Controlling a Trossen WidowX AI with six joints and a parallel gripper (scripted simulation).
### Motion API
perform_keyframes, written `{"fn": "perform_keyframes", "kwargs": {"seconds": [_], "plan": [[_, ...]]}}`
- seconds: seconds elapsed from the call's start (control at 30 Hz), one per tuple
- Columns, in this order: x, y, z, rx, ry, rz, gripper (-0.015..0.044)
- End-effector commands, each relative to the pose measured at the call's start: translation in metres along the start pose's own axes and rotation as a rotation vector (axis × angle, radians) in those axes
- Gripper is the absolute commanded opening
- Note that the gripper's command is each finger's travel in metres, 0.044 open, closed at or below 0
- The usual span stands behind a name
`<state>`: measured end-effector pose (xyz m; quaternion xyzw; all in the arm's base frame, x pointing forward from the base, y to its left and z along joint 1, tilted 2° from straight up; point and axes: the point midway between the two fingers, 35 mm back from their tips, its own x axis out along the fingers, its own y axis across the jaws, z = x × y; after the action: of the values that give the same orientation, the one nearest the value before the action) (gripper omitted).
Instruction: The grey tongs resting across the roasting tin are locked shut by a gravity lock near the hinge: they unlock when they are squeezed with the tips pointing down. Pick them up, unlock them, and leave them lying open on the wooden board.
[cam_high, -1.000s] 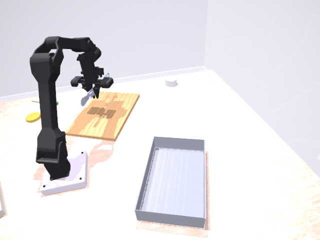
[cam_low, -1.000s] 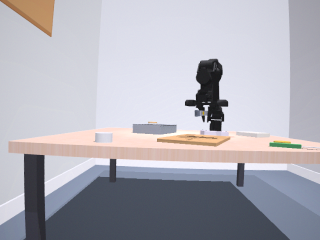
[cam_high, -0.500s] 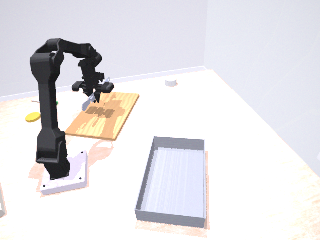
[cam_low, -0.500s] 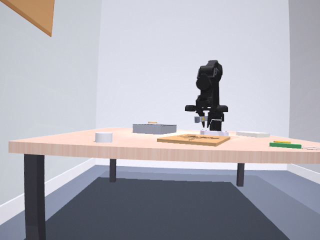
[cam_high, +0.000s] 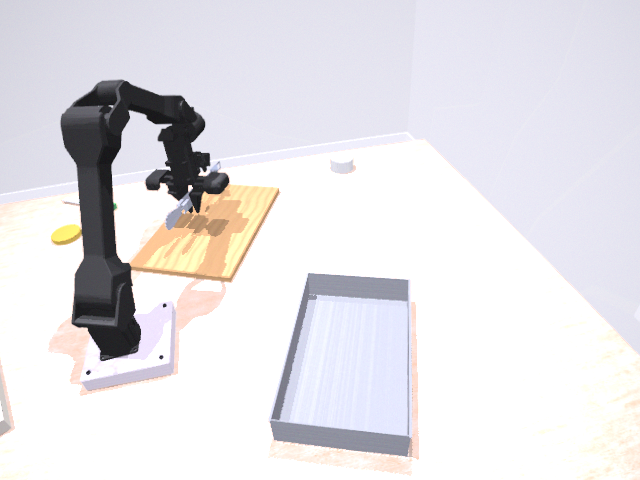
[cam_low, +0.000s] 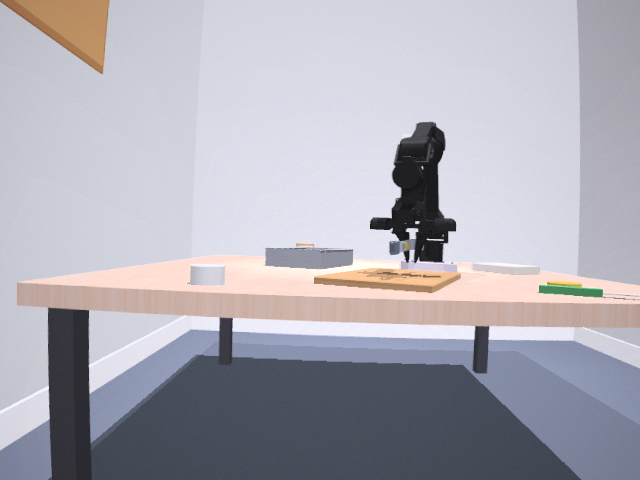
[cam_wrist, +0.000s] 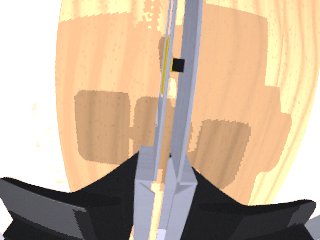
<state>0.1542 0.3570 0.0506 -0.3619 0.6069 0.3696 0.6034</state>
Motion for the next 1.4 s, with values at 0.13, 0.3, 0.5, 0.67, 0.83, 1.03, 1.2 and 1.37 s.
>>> {"fn": "perform_keyframes", "kwargs": {"seconds": [0.13,0.3,0.5,0.67,0.83,1.03,1.2,1.37], "plan": [[0.0,0.0,0.0,0.0,0.0,0.0,0.006],[0.0,0.0,0.0,0.0,0.0,0.0,0.0191],[0.0,0.0,0.0,0.0,0.0,0.0,0.0349],[0.0,0.0,0.0,0.0,0.0,0.0,0.044],[-0.014,-0.019,0.006,0.011,-0.01,0.007,0.044],[-0.064,-0.084,0.014,0.008,-0.01,-0.002,0.044],[-0.109,-0.142,0.002,0.006,-0.007,-0.01,0.044],[-0.115,-0.15,0.0,0.005,-0.006,-0.01,0.044]]}}
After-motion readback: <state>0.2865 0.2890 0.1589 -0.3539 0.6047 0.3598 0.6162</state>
